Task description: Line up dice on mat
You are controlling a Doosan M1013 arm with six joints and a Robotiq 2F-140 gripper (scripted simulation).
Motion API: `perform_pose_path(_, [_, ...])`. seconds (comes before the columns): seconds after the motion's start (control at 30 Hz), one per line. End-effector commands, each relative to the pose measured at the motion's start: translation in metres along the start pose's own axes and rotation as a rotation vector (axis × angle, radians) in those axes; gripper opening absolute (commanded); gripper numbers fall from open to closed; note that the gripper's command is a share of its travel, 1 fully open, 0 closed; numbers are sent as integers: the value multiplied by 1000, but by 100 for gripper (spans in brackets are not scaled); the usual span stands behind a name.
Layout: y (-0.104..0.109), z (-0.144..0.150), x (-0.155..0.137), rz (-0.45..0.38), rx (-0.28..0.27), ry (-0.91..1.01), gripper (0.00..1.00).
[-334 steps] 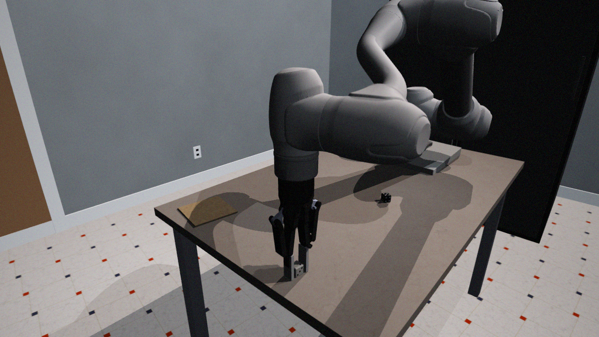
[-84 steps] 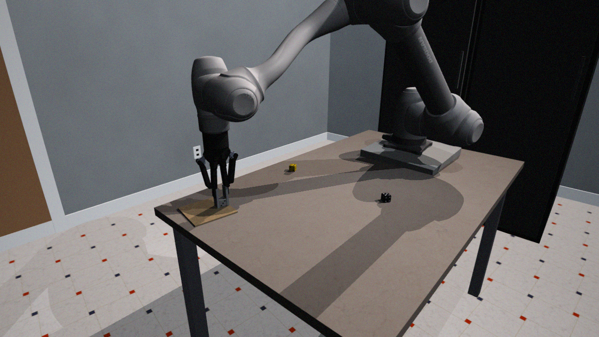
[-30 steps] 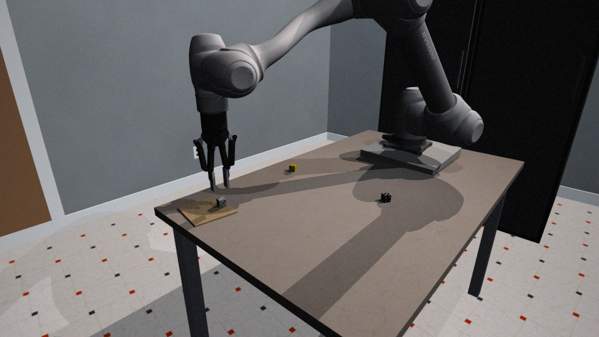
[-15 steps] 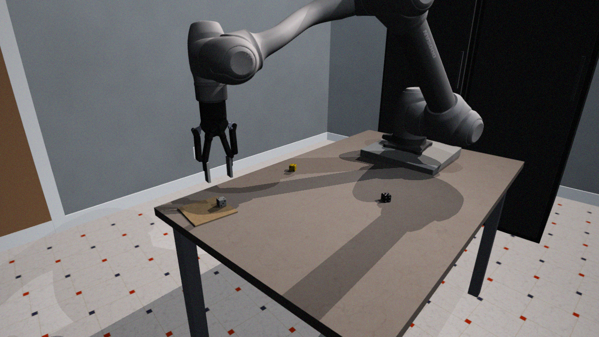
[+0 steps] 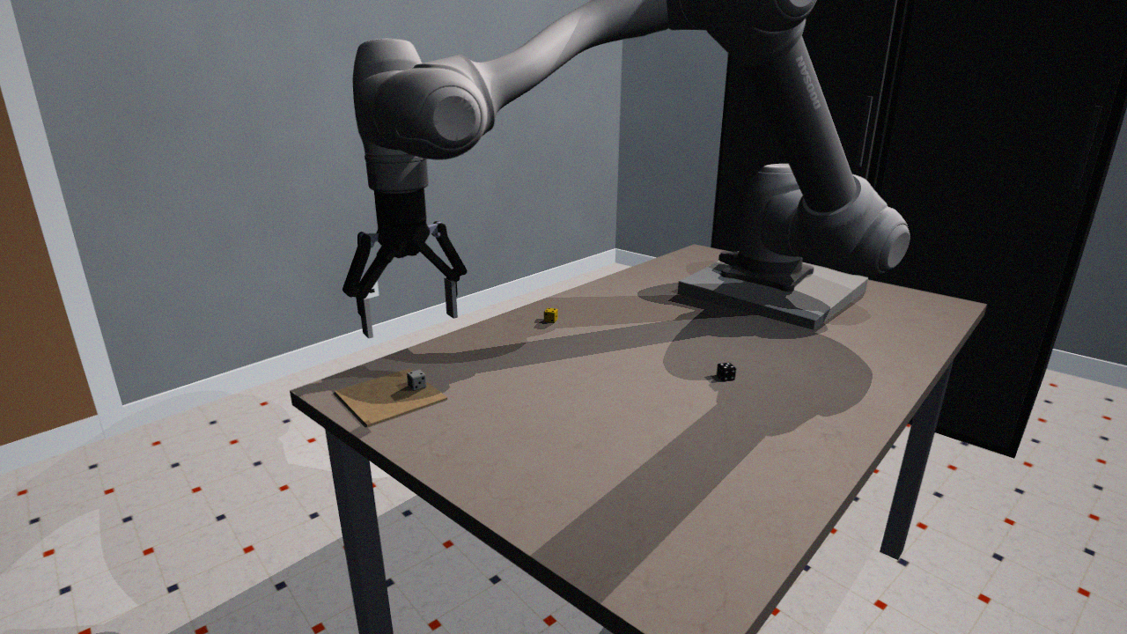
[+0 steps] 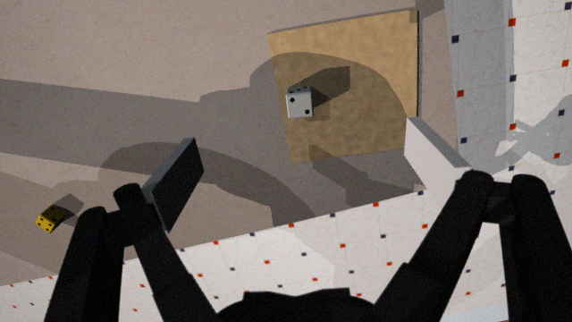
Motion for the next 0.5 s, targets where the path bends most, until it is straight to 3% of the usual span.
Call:
perform_pose_path(0.0, [2, 0, 0, 0, -2, 0, 100])
perform_pose_path(0.1, [3, -10, -8, 1, -2, -32, 100])
perform_pose_path(0.17, [6, -39, -30, 1, -2, -120, 100])
perform_pose_path(0.27, [6, -39, -30, 1, -2, -120, 100])
perform_pose_path(0.33, [9, -88, -60, 1, -2, -264, 100])
perform_pose_path(0.43, [9, -91, -63, 1, -2, -265, 100])
perform_pose_path(0.47, [9, -122, -79, 2, -1, -353, 100])
Point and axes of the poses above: the point where the finger pads meet when closed, its own y axis back along the fingers, its own z axis across the jaws, x = y × z, the point moved 5 cm from there along y, back along the fingers, and after that the axes turned 3 degrees about -y, right-handed, at the moved point
